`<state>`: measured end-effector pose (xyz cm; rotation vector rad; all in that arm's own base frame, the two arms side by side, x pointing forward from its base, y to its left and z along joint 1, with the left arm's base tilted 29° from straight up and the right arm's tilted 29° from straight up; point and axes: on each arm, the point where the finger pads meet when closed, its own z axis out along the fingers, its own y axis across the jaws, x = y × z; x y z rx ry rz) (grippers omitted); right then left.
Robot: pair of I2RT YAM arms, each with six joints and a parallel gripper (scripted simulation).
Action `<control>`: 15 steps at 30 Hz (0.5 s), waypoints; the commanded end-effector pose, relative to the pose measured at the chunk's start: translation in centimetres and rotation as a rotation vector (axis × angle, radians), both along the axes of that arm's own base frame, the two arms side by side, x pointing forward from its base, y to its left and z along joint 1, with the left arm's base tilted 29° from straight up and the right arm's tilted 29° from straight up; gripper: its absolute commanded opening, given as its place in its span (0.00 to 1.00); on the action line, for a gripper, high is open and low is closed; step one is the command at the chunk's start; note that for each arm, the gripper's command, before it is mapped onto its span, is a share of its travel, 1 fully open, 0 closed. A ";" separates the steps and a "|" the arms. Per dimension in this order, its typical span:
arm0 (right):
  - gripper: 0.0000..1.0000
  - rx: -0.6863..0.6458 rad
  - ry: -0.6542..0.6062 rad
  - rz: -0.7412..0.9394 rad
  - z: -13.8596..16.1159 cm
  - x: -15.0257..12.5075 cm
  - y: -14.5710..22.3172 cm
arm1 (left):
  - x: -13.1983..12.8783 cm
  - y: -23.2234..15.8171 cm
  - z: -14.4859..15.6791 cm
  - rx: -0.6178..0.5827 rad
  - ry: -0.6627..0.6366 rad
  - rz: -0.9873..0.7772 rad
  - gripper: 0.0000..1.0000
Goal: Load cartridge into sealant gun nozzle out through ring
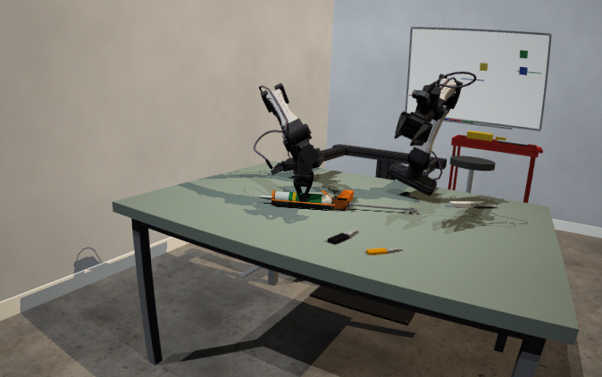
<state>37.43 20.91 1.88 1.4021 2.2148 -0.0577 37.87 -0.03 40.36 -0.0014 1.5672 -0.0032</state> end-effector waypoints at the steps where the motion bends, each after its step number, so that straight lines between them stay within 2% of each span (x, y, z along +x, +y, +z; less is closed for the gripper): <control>1: 0.00 0.023 -0.047 -0.017 1.6 0.9 -0.7 | -0.4 0.2 0.2 -0.003 -0.010 0.003 0.51; 12: 0.00 0.035 -0.058 -0.006 1.9 1.0 -0.2 | -0.4 0.2 0.2 -0.003 -0.010 0.003 0.51; 13: 0.57 0.036 -0.057 -0.007 1.9 1.0 -0.2 | -0.4 0.2 0.2 -0.003 -0.010 0.003 0.51; 15: 0.57 0.036 -0.057 -0.007 1.9 1.0 -0.2 | -0.4 0.2 0.2 -0.003 -0.010 0.003 0.51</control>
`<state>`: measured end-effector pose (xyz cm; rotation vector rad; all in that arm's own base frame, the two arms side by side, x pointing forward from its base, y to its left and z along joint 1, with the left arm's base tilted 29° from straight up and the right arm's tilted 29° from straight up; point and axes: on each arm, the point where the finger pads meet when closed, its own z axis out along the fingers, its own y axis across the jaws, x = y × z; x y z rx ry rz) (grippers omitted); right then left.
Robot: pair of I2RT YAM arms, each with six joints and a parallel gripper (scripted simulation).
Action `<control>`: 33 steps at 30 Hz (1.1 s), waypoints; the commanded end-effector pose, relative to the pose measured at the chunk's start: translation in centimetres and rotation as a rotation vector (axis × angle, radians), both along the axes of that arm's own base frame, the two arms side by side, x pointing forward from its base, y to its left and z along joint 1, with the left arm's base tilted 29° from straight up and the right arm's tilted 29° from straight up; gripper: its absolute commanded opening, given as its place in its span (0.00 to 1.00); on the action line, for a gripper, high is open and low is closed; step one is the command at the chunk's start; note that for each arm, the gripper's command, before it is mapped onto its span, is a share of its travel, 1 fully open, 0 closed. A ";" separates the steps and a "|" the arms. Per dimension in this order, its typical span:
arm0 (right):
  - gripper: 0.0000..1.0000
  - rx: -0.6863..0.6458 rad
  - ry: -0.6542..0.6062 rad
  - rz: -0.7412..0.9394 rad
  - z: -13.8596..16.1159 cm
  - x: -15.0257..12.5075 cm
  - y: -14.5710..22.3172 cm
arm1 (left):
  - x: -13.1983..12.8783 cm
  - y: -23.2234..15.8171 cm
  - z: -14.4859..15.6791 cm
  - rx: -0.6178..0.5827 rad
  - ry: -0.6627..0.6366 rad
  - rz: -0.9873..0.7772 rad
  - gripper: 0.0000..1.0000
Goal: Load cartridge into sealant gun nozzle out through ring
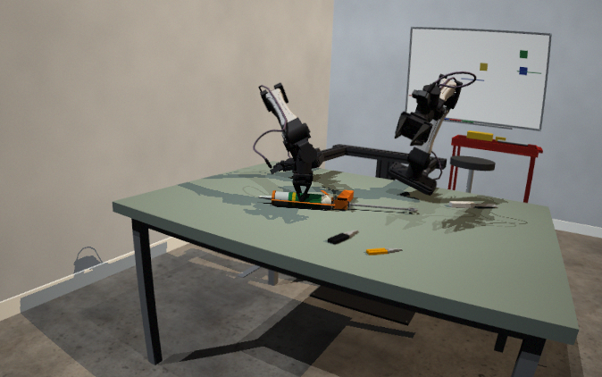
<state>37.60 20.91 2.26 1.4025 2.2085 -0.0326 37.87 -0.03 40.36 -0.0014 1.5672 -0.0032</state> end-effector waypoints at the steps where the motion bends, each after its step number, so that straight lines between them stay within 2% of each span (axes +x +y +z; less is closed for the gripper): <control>1: 0.57 0.023 -0.035 0.002 1.2 0.6 0.2 | -0.4 0.2 0.2 -0.003 -0.010 0.003 0.51; 6: 0.57 -0.014 0.004 -0.008 -0.9 0.4 -0.5 | -0.4 0.2 0.2 -0.003 -0.010 0.003 0.51; 27: 0.57 -0.014 0.003 -0.009 -0.9 0.4 -0.5 | -0.4 0.2 0.2 -0.003 -0.010 0.003 0.51; 33: 0.57 -0.011 0.007 0.028 -0.3 -0.6 1.5 | -0.4 0.2 0.2 -0.003 -0.010 0.003 0.51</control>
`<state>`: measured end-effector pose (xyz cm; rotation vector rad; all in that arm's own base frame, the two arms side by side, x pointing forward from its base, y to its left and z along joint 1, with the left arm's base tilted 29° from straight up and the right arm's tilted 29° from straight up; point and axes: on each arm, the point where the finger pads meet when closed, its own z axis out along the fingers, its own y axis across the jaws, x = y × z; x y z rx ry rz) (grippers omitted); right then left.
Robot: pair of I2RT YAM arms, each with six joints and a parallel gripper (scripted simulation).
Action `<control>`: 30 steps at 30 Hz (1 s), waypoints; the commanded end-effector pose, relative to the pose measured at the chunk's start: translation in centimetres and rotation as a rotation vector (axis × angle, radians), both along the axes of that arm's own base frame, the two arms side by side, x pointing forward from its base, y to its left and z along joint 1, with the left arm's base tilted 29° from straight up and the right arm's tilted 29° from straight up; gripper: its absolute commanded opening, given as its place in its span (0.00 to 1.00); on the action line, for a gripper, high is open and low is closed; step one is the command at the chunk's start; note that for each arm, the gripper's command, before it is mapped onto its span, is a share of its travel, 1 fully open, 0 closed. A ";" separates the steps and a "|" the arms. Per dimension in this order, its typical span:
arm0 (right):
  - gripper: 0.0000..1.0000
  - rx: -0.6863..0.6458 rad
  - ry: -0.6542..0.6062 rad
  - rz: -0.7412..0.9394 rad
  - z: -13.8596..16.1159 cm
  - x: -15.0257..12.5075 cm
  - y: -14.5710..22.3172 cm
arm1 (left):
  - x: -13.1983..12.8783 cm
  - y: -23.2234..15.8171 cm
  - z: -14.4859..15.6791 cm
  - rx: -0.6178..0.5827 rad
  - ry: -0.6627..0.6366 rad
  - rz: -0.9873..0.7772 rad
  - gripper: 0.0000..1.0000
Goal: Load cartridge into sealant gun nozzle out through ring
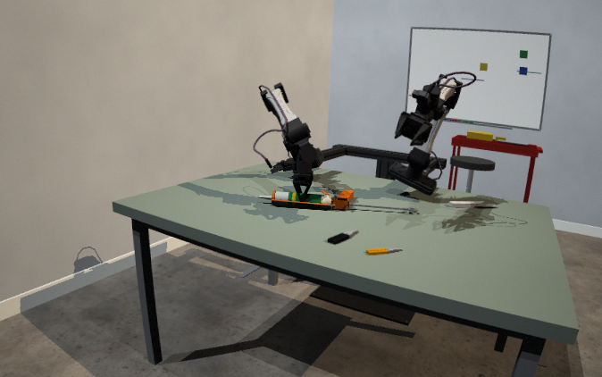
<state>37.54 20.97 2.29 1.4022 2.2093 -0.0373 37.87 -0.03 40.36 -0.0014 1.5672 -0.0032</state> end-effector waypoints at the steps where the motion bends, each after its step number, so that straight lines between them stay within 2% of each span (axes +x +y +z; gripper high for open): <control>1: 0.57 -0.008 0.004 0.028 -0.3 -0.5 1.5 | -0.4 0.2 0.2 -0.003 -0.010 0.003 0.51; 8: 0.57 -0.028 0.034 -0.018 -1.4 -0.1 -1.3 | -0.4 0.2 0.2 -0.003 -0.010 0.003 0.51; 12: 0.57 -0.004 0.013 -0.016 -0.4 0.5 -0.3 | -0.4 0.2 0.2 -0.003 -0.010 0.003 0.51; 30: 0.57 -0.002 0.019 0.000 -0.5 -0.1 0.4 | -0.4 0.2 0.2 -0.003 -0.010 0.003 0.51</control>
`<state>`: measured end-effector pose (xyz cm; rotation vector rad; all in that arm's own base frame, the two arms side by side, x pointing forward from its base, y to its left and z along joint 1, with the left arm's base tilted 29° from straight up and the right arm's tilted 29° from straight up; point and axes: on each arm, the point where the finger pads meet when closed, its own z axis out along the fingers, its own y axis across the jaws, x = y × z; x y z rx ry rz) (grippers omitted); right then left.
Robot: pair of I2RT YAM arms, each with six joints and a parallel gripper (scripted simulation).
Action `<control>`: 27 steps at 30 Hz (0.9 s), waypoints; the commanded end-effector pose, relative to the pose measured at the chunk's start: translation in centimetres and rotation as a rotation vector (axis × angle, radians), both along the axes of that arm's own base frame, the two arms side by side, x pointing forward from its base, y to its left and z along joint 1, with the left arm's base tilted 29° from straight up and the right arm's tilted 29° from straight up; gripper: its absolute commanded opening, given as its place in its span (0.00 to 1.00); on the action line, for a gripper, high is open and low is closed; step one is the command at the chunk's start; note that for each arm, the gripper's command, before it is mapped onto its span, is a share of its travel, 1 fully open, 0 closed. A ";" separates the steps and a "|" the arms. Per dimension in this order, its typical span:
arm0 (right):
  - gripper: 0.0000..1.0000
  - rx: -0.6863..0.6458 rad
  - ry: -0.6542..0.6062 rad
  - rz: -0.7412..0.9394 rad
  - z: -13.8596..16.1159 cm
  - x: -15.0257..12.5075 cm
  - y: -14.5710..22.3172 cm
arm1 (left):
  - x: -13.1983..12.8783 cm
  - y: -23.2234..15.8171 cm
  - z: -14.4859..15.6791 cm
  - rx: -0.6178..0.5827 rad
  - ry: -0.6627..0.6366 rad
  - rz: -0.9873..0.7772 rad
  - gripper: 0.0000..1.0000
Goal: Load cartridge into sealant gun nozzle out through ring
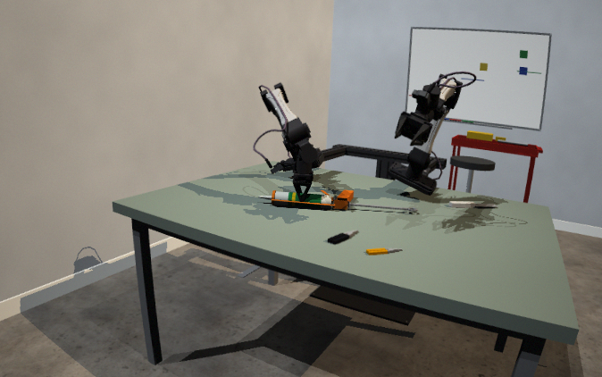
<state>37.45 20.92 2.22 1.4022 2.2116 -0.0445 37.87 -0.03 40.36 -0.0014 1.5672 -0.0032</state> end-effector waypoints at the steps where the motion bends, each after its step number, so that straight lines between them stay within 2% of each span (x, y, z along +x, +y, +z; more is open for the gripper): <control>1: 0.57 0.002 0.013 0.002 -0.4 0.0 0.5 | -0.4 0.2 0.2 -0.003 -0.010 0.003 0.51; 10: 0.57 0.001 0.015 0.010 -0.7 -0.3 0.7 | -0.4 0.2 0.2 -0.003 -0.010 0.003 0.51; 11: 0.00 -0.007 0.024 0.010 -1.0 -0.6 0.5 | -0.4 0.2 0.2 -0.003 -0.010 0.003 0.51; 27: 0.00 -0.007 0.022 0.013 -1.0 -0.5 0.5 | -0.4 0.2 0.2 -0.003 -0.010 0.003 0.51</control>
